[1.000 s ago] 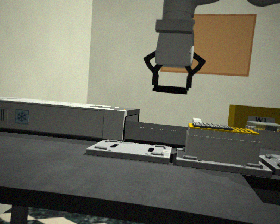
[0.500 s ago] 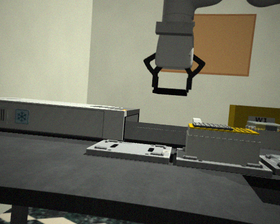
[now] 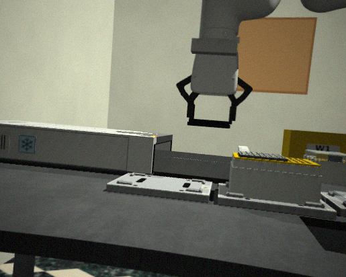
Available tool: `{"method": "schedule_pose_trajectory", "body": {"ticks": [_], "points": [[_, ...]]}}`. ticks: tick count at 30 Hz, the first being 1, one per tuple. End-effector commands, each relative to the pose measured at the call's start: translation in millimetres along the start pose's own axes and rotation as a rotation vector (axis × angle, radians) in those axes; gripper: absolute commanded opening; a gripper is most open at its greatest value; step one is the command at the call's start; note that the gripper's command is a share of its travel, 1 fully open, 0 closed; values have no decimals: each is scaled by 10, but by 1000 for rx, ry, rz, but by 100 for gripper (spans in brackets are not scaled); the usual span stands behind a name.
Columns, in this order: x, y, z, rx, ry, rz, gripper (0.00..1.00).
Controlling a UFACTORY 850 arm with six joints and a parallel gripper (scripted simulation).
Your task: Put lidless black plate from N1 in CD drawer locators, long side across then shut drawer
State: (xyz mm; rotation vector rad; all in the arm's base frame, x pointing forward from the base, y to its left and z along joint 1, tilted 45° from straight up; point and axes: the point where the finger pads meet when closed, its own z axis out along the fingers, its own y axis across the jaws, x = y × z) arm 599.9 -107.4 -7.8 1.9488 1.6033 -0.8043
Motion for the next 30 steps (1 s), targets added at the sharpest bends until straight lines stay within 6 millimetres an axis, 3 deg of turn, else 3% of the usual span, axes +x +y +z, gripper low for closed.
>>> {"method": "schedule_pose_trajectory", "body": {"ticks": [1,30], "points": [[1,7,49,-1,0,0,0],[5,8,484,-1,0,0,0]]}}
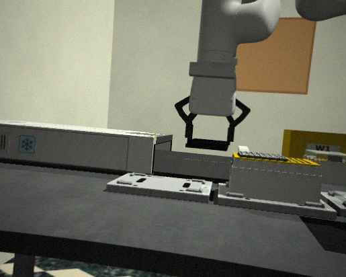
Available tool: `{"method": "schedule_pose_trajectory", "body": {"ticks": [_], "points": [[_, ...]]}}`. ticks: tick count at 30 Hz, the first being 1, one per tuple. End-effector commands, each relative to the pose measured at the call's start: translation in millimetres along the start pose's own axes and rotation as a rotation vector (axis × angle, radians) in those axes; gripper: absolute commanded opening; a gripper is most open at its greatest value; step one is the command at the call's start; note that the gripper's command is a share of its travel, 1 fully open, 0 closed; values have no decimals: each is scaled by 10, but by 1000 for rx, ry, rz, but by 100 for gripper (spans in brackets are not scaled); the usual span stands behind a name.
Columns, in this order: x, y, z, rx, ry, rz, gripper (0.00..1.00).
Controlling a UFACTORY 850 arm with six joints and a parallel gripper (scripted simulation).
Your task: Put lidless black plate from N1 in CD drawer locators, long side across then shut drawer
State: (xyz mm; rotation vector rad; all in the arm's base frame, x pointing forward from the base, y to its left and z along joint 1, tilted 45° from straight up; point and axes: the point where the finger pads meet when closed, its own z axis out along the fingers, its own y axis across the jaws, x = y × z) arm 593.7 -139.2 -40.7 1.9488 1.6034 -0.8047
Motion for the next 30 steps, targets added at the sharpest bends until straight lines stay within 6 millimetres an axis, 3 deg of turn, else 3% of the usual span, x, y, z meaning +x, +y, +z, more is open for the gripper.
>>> {"method": "schedule_pose_trajectory", "body": {"ticks": [1,23,30], "points": [[1,8,22,-2,0,1,0],[1,9,356,-2,0,1,0],[1,9,358,-2,0,1,0]]}}
